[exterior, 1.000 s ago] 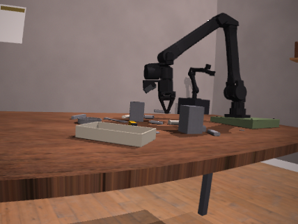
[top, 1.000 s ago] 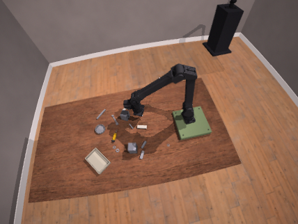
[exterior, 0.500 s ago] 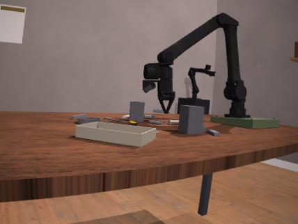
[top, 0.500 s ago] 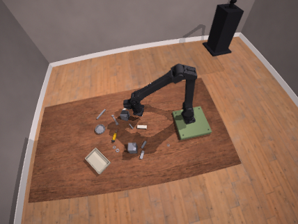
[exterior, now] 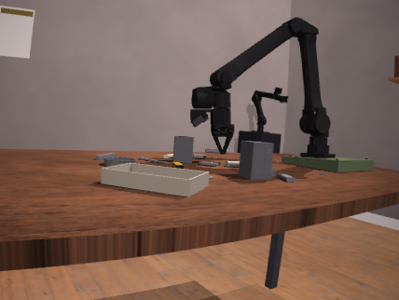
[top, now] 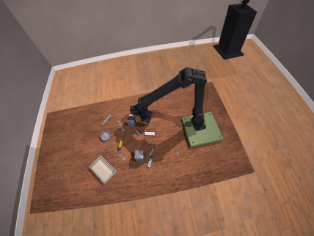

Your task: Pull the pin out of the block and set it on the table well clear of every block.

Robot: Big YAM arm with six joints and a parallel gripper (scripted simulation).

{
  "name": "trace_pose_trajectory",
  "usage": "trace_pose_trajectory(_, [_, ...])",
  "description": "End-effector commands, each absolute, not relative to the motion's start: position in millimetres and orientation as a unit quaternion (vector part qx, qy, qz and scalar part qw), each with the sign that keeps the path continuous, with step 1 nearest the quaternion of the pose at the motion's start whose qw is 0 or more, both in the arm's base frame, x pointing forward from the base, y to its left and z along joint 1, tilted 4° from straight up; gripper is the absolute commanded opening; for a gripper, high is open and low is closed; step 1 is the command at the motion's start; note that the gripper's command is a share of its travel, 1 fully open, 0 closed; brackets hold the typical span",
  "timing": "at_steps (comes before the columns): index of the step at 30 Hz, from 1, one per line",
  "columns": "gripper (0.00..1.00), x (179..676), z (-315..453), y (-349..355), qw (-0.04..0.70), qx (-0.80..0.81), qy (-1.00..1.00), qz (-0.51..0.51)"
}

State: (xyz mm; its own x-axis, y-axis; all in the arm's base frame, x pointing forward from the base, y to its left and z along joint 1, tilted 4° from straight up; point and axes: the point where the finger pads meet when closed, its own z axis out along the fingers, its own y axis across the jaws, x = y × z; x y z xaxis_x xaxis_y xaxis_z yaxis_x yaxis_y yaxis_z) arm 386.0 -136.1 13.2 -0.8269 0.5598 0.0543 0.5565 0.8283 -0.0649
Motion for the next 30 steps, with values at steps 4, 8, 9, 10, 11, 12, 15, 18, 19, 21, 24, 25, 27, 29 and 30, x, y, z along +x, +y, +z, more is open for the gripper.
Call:
trace_pose_trajectory(4, [0.0,385,4,-139,0.041,-0.289,-0.956,0.021])
trace_pose_trajectory(8, [0.0,385,3,-139,0.041,-0.289,-0.956,0.021])
trace_pose_trajectory(9, [0.0,385,2,-139,0.041,-0.289,-0.956,0.021])
trace_pose_trajectory(10, [0.0,385,1,-139,0.041,-0.289,-0.956,0.021])
trace_pose_trajectory(11, [0.0,385,-1,-139,0.041,-0.289,-0.956,0.021])
trace_pose_trajectory(12, [0.0,385,-3,-139,0.041,-0.289,-0.956,0.021])
trace_pose_trajectory(15, [0.0,385,-4,-139,0.041,-0.289,-0.956,0.022])
trace_pose_trajectory(18, [0.0,385,-4,-139,0.041,-0.289,-0.956,0.022])
trace_pose_trajectory(19, [0.0,385,-4,-139,0.041,-0.289,-0.956,0.022])
trace_pose_trajectory(21, [0.0,385,-4,-139,0.041,-0.289,-0.956,0.022])
trace_pose_trajectory(24, [0.0,385,-5,-139,0.041,-0.289,-0.956,0.022])
trace_pose_trajectory(25, [0.0,385,-6,-139,0.041,-0.289,-0.956,0.021])
trace_pose_trajectory(27, [0.0,384,-9,-139,0.041,-0.289,-0.956,0.021])
trace_pose_trajectory(29, [0.0,384,-12,-139,0.042,-0.289,-0.956,0.021])
trace_pose_trajectory(30, [0.0,384,-12,-139,0.042,-0.289,-0.956,0.021])
